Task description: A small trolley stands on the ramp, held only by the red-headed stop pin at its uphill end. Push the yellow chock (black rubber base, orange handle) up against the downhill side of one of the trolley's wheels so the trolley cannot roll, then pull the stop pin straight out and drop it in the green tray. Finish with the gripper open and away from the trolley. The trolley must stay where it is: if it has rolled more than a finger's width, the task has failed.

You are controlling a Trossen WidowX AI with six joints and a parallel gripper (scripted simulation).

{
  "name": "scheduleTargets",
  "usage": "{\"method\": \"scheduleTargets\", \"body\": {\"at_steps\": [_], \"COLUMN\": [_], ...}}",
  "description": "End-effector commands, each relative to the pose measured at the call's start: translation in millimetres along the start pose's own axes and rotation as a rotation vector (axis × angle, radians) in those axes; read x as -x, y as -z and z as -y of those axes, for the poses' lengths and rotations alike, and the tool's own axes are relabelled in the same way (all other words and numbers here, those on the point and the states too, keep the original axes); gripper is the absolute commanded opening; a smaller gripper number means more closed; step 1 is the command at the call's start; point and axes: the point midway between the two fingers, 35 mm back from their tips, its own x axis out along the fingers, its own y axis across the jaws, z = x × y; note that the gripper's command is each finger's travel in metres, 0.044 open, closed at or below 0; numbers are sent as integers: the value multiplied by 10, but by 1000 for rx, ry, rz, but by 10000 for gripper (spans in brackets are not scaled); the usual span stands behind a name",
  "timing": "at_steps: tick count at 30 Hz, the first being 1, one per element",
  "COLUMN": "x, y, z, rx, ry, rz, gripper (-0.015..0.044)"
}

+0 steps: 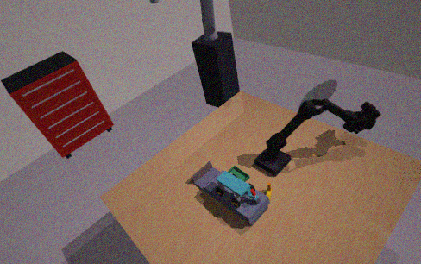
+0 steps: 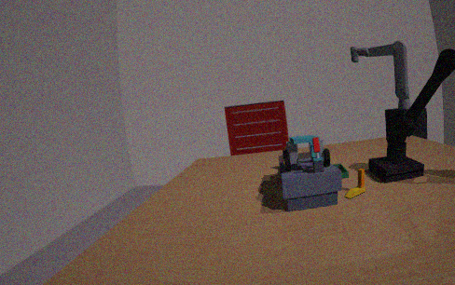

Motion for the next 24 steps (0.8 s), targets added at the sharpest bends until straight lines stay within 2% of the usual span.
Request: {"method": "scheduleTargets", "body": {"at_steps": [1,8,17,21,24], "x": [19,792,1971,2290,2668], "y": [-13,-434,-793,-833,-836], "z": [-1,13,175,252,357], "rx": [4,141,327,367,406], "ry": [-1,-1,87,130,185], "rz": [6,222,542,619,697], "gripper": [374,190,190,190,190]}}
